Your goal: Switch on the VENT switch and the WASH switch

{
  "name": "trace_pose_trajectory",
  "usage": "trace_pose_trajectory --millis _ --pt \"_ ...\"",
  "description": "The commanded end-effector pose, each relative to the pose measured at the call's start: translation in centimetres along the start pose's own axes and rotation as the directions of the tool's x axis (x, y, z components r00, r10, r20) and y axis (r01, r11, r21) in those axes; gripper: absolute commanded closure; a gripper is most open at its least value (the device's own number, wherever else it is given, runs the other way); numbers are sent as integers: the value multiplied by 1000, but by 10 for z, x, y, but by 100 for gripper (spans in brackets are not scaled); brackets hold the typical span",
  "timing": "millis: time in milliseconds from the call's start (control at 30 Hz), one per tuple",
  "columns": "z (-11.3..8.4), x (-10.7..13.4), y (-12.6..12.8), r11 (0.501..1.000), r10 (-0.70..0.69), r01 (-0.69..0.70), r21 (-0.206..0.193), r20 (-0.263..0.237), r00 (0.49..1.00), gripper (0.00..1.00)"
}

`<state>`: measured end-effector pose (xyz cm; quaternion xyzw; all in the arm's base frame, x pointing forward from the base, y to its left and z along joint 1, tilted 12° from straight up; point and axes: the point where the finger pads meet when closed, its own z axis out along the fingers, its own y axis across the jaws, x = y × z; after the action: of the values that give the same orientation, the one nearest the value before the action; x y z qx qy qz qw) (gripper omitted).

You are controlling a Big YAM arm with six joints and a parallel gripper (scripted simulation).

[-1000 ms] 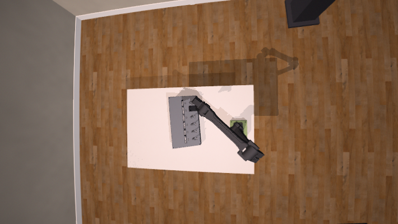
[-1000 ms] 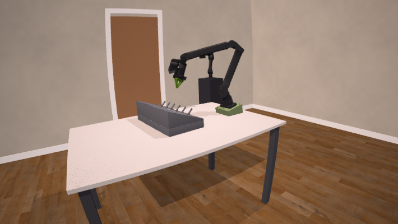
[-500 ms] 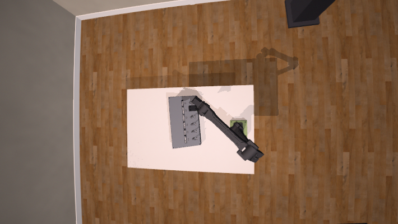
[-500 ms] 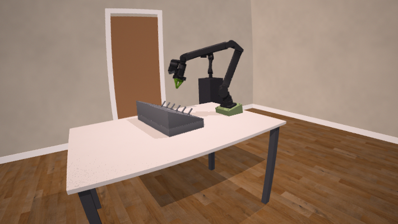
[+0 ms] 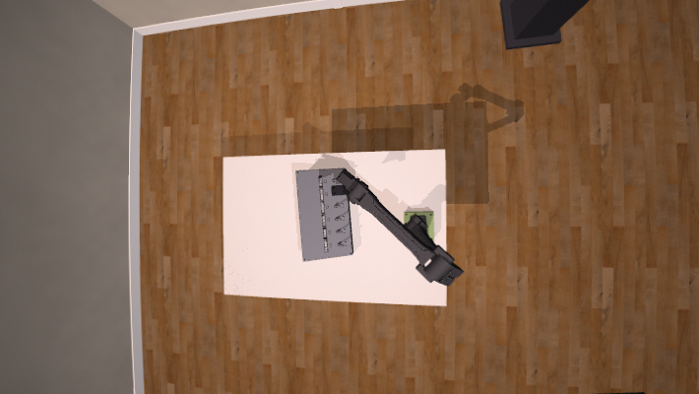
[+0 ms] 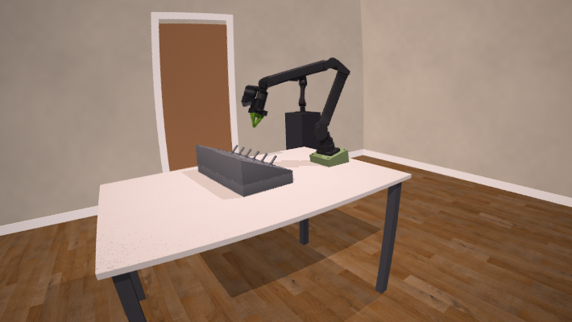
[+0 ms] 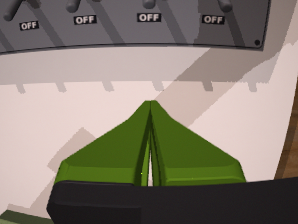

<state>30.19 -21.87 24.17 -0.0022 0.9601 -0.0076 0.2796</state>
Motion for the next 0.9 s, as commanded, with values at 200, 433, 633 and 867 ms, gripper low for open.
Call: trace_pose_trajectory --millis 200,433,633,867 --pt "0 -5 -1 1000 -21 21 10 19 1000 100" --pt "9 -5 0 1000 -6 6 2 10 1000 100" --pt "21 -5 0 1000 -6 6 3 10 1000 100" --pt "37 -5 0 1000 -6 6 2 11 1000 100"
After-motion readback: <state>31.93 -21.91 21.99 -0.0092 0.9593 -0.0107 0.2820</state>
